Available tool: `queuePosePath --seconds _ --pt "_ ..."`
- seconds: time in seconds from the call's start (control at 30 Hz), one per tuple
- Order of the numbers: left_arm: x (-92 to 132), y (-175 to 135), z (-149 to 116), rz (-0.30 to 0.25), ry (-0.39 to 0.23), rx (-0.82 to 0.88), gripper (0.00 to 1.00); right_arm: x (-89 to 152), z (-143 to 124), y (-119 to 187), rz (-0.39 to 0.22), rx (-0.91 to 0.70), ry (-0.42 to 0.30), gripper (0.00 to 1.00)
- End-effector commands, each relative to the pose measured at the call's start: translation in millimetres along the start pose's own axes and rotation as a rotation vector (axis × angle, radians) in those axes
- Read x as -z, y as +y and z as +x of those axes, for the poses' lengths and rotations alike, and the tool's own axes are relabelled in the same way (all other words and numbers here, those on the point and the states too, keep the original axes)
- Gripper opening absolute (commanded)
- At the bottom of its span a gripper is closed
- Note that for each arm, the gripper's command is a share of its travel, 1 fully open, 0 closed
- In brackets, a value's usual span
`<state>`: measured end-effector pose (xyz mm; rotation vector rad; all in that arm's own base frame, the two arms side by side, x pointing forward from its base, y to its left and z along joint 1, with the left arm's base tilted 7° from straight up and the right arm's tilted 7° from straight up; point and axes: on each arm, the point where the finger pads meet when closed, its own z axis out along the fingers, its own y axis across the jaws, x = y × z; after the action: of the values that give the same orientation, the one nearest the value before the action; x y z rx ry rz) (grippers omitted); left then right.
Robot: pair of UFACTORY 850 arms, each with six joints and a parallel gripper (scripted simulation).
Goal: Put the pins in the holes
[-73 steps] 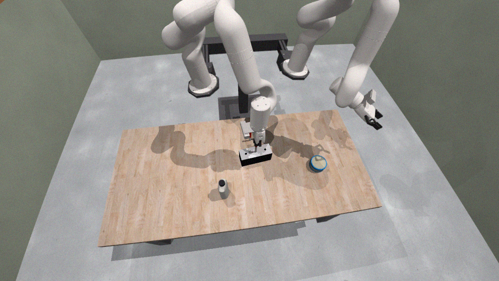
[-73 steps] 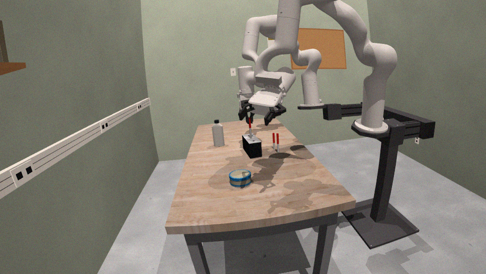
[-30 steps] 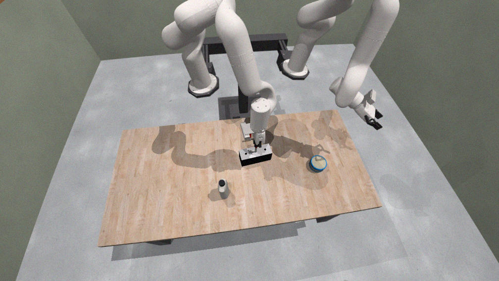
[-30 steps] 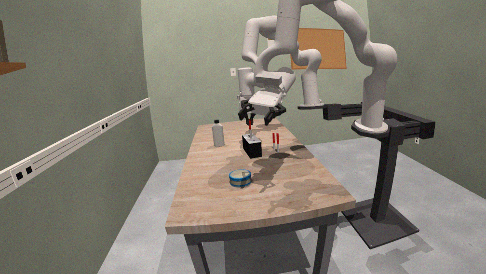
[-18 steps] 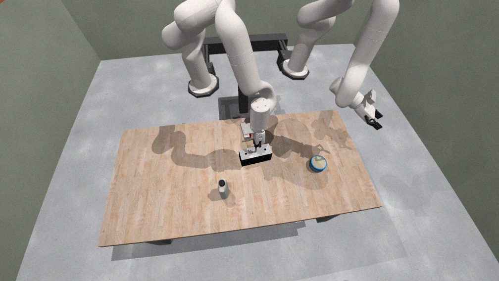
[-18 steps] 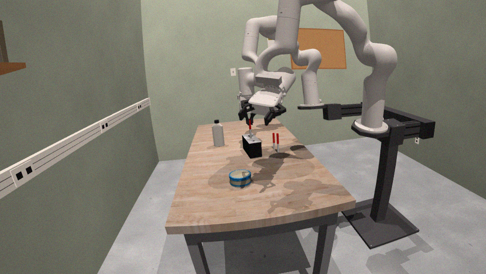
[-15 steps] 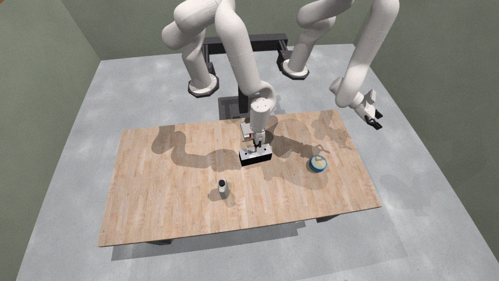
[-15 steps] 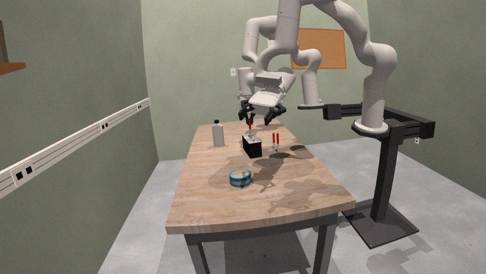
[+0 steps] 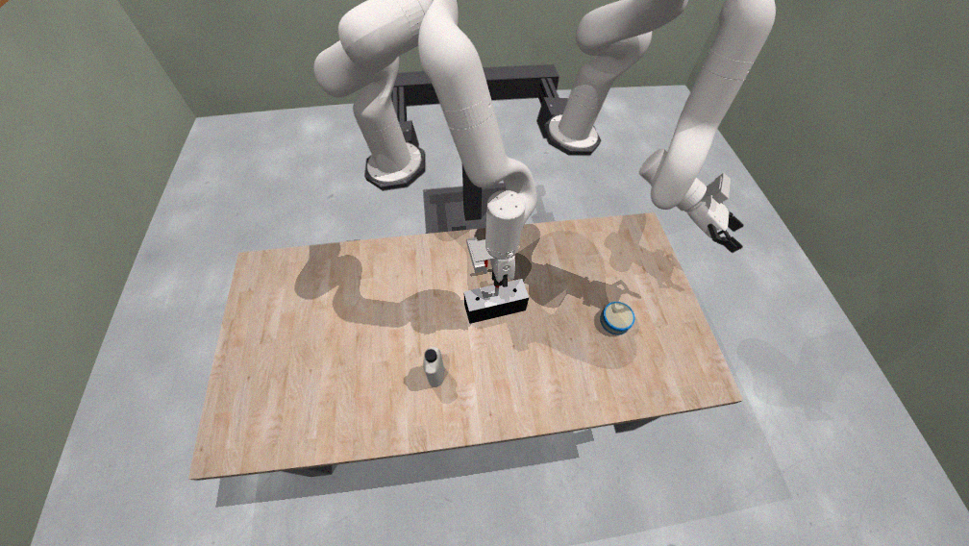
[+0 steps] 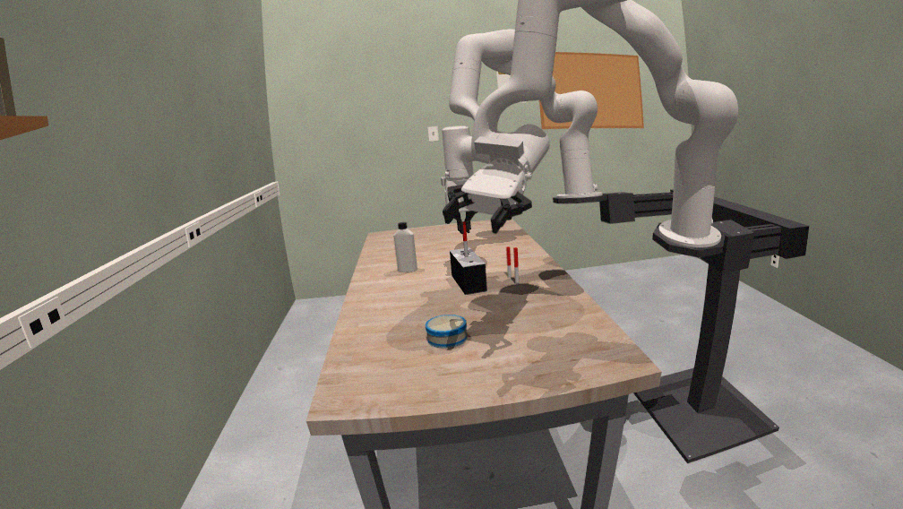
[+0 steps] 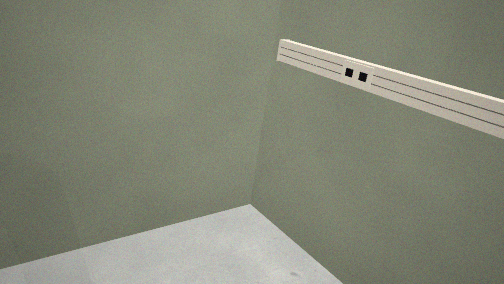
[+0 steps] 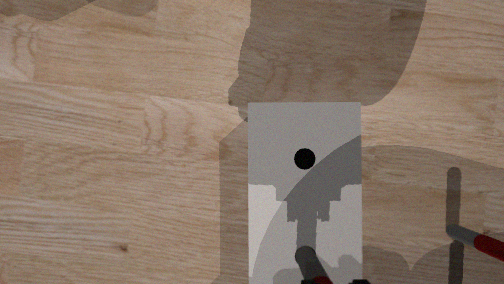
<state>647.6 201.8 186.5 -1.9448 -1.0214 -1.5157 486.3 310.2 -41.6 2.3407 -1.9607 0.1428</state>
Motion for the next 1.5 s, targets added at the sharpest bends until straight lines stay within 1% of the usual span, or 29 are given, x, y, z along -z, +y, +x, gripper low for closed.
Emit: queuePosePath --seconds 0.0,0.97,1.07,1.47 --pt "-0.1 0.5 1.1 -0.001 0.002 0.001 1.00 -0.5 -0.8 -0.9 0.002 0.000 -0.001 0.00" --pt "-0.1 0.5 1.1 -0.001 0.002 0.001 1.00 -0.5 0.7 -1.6 0.002 -0.001 -0.001 0.00" --pt "-0.1 0.5 1.1 -0.001 0.002 0.001 1.00 -4.5 -0.5 -1.4 0.002 0.000 -0.001 0.00" --pt "-0.1 0.5 1.1 -0.001 0.002 0.001 1.00 -4.5 -0.5 -1.4 0.002 0.000 -0.001 0.00"
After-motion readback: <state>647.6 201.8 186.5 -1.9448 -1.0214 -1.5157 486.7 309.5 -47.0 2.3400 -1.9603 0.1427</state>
